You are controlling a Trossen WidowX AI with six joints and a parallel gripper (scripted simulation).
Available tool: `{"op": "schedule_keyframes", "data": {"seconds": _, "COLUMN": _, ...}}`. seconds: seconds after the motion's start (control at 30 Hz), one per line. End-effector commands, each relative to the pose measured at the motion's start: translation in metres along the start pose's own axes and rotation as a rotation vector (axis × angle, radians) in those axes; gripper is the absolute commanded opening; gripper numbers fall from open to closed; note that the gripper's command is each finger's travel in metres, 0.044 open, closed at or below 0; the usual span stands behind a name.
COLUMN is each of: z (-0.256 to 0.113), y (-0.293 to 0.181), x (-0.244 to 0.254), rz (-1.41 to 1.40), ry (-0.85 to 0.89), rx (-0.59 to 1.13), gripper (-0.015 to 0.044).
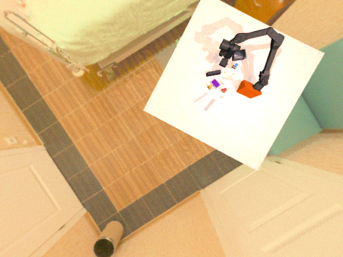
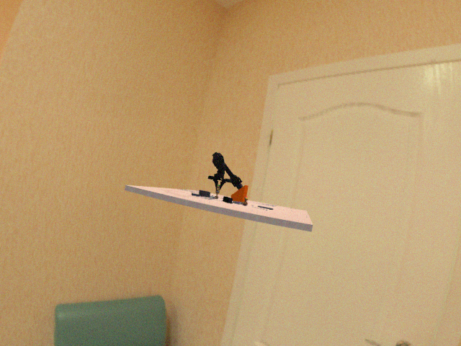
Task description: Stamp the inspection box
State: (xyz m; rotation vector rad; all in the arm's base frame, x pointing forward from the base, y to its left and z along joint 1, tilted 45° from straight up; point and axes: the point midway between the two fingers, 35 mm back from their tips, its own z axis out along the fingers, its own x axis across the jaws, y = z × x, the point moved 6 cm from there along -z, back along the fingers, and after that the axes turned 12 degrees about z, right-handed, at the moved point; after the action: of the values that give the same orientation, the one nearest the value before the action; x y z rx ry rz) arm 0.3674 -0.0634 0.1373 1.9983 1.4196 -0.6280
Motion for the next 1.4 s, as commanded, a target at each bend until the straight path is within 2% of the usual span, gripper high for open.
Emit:
{"op": "schedule_keyframes", "data": {"seconds": 0.0, "z": -0.003, "y": 0.0, "x": 0.0, "rz": 0.004, "ry": 0.0, "rx": -0.003, "gripper": 0.0}}
{"op": "schedule_keyframes", "data": {"seconds": 0.33, "z": -0.007, "y": -0.001, "x": 0.006, "rz": 0.003, "ry": 0.002, "rx": -0.004, "gripper": 0.0}}
{"op": "schedule_keyframes", "data": {"seconds": 1.0, "z": -0.01, "y": -0.075, "x": 0.165, "rz": 0.003, "ry": 0.009, "rx": -0.001, "gripper": 0.0}}
{"op": "schedule_keyframes", "data": {"seconds": 1.37, "z": -0.006, "y": -0.078, "x": 0.17, "rz": 0.002, "ry": 0.008, "rx": -0.001, "gripper": 0.0}}
